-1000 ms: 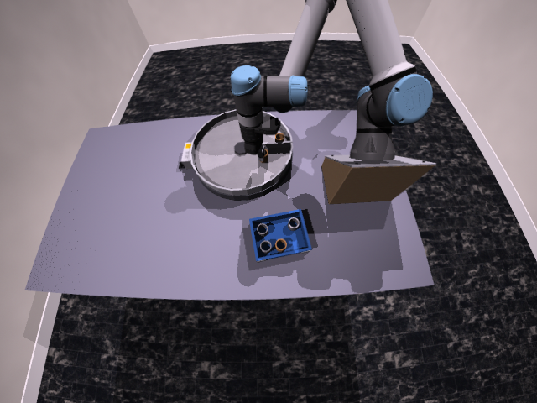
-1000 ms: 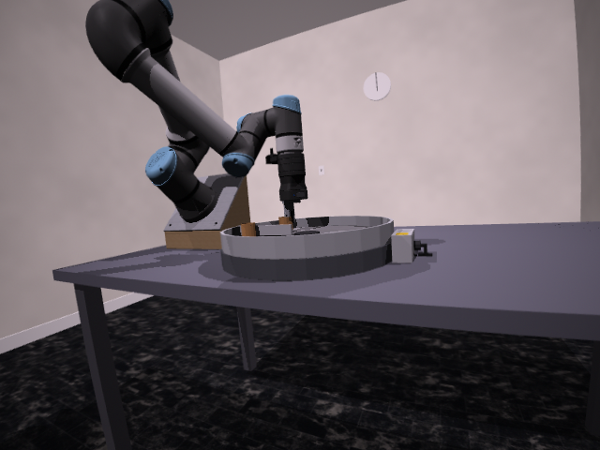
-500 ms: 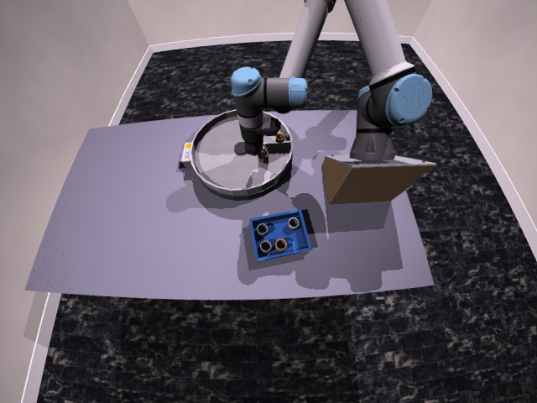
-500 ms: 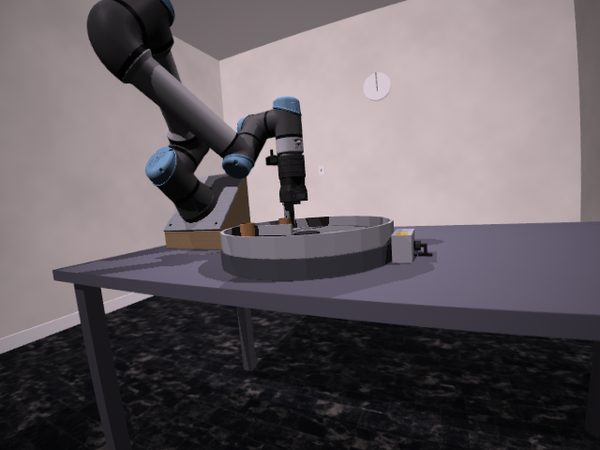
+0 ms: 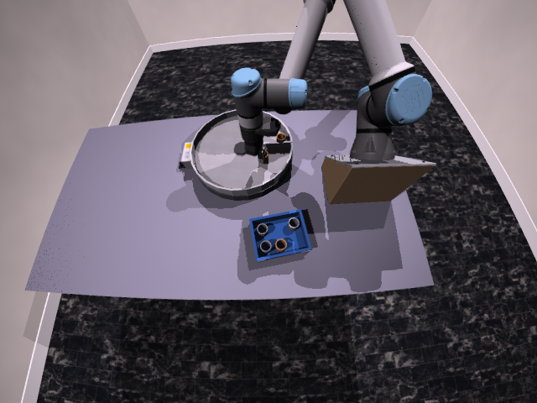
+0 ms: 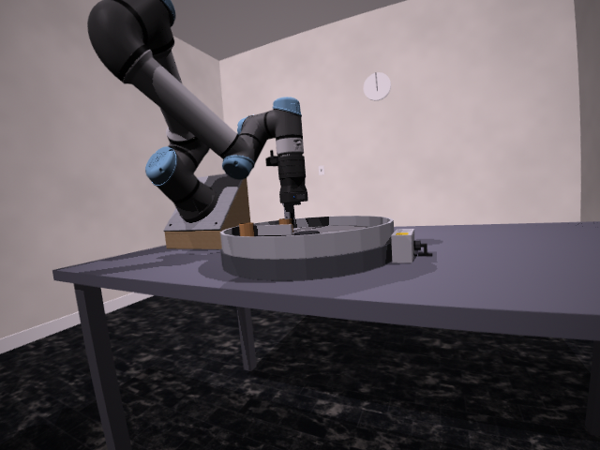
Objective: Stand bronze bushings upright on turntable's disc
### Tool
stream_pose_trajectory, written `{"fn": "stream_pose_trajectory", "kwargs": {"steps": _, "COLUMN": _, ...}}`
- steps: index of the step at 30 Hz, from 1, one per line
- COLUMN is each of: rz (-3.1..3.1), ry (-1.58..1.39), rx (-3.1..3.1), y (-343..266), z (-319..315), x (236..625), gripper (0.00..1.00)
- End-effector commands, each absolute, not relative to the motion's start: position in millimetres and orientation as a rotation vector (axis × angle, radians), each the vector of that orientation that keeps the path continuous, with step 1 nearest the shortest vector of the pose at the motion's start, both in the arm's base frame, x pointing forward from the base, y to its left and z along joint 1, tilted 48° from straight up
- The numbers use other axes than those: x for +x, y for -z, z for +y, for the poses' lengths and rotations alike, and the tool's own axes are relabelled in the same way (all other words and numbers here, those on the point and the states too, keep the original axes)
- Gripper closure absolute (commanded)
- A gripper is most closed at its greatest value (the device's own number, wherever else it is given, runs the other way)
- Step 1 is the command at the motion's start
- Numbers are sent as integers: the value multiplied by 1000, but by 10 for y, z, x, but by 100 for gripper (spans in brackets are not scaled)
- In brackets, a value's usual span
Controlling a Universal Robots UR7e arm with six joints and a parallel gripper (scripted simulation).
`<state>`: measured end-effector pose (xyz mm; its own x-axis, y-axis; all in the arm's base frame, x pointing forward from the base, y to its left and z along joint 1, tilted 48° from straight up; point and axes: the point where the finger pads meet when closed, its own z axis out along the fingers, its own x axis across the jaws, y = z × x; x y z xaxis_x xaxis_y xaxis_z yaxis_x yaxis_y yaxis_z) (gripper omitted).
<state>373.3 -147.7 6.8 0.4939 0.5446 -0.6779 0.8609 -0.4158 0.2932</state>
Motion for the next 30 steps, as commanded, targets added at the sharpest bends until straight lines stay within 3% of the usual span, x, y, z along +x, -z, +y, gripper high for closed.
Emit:
{"fn": "stream_pose_trajectory", "kwargs": {"steps": 1, "rz": 1154, "ry": 659, "rx": 2116, "y": -53, "z": -1476, "x": 3713, "gripper": 100}}
{"fn": "stream_pose_trajectory", "kwargs": {"steps": 29, "rz": 1154, "ry": 659, "rx": 2116, "y": -53, "z": -1476, "x": 3713, "gripper": 100}}
{"fn": "stream_pose_trajectory", "kwargs": {"steps": 30, "rz": 1154, "ry": 659, "rx": 2116, "y": -53, "z": -1476, "x": 3713, "gripper": 62}}
